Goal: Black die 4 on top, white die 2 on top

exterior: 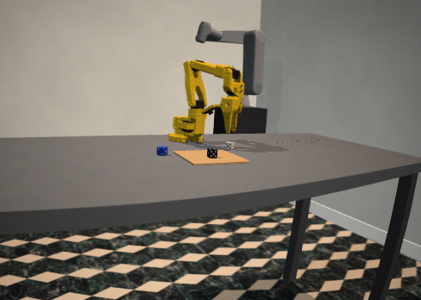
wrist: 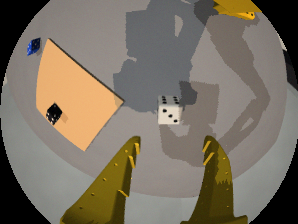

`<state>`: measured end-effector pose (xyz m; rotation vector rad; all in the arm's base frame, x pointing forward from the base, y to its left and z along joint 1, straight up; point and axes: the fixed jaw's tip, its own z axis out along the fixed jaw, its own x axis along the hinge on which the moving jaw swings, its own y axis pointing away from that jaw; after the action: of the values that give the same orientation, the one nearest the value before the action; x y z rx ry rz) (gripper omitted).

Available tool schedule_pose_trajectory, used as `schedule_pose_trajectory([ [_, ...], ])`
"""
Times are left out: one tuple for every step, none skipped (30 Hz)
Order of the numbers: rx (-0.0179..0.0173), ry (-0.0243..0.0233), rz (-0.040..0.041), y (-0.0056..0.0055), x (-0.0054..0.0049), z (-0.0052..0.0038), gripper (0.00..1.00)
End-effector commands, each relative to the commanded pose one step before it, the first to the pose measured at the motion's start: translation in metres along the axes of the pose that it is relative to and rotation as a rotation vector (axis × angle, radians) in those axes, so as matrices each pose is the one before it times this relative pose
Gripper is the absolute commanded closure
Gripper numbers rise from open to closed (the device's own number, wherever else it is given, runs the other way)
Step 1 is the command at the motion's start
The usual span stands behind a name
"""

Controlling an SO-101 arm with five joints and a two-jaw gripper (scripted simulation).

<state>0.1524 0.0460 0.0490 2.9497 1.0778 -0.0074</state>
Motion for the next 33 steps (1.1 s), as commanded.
schedule_pose_trajectory([
  [-0.00780, 0.02395, -0.01624, -0.00006, 0.00412, 0.002325, 0.72],
  [0.00000, 0.00000, 0.00000, 0.00000, 0.00000, 0.000000, 0.72],
  [0.00000, 0.00000, 0.00000, 0.00000, 0.00000, 0.000000, 0.72],
  [0.00003, 0.00000, -0.00003, 0.00005, 0.00012, 0.001570, 0.72],
  [0.00000, 0.00000, 0.00000, 0.00004, 0.00011, 0.001653, 0.72],
  [0.00000, 0.00000, 0.00000, 0.00004, 0.00009, 0.001730, 0.72],
  [0.00000, 0.00000, 0.00000, 0.00002, 0.00008, 0.001790, 0.72],
  [0.00000, 0.00000, 0.00000, 0.00002, 0.00005, 0.001838, 0.72],
  [0.00000, 0.00000, 0.00000, 0.00001, 0.00003, 0.001867, 0.72],
  [0.00000, 0.00000, 0.00000, 0.00000, 0.00000, 0.001890, 0.72],
  [0.00000, 0.00000, 0.00000, -0.00001, -0.00002, 0.001890, 0.72],
  [0.00000, 0.00000, 0.00000, -0.00001, -0.00005, 0.001871, 0.72],
  [0.00000, 0.00000, 0.00000, -0.00003, -0.00007, 0.001847, 0.72],
  [0.00000, 0.00000, 0.00000, -0.00003, -0.00010, 0.001804, 0.72],
  [0.00000, 0.00000, 0.00000, -0.00004, -0.00012, 0.001744, 0.72],
  [0.00000, 0.00000, 0.00000, -0.00005, -0.00013, 0.001677, 0.72],
  [0.00000, 0.00000, 0.00000, -0.00006, -0.00014, 0.001593, 0.72],
  [0.00000, 0.00000, 0.00000, -0.00006, -0.00015, 0.001497, 0.72],
  [0.00000, 0.00000, 0.00000, 0.00000, 0.00000, 0.000000, 0.72],
  [0.00000, 0.00000, 0.00000, 0.00000, 0.00000, 0.000000, 0.72],
  [-0.00001, 0.00000, 0.00002, -0.00006, -0.00016, 0.001402, 0.72],
  [0.00000, 0.00000, 0.00000, -0.00007, -0.00016, 0.001286, 0.72],
  [0.00000, 0.00000, 0.00000, -0.00006, -0.00016, 0.001173, 0.72],
  [0.00000, 0.00000, 0.00000, -0.00006, -0.00015, 0.001047, 0.72],
  [0.00000, 0.00000, 0.00000, -0.00005, -0.00014, 0.000927, 0.72],
  [0.00000, 0.00000, 0.00000, -0.00005, -0.00013, 0.000801, 0.72],
  [0.00000, 0.00000, 0.00000, -0.00004, -0.00011, 0.000676, 0.72],
  [0.00000, 0.00000, 0.00000, -0.00004, -0.00009, 0.000550, 0.72],
  [0.00000, 0.00000, 0.00000, -0.00003, -0.00007, 0.000442, 0.72],
  [0.00000, 0.00000, 0.00000, -0.00002, -0.00005, 0.000329, 0.72],
  [0.00000, 0.00000, 0.00000, -0.00001, -0.00005, 0.000233, 0.72],
  [0.00000, 0.00000, 0.00000, -0.00001, -0.00003, 0.000149, 0.72],
  [0.00000, 0.00000, 0.00000, -0.00001, -0.00001, 0.000078, 0.72],
])
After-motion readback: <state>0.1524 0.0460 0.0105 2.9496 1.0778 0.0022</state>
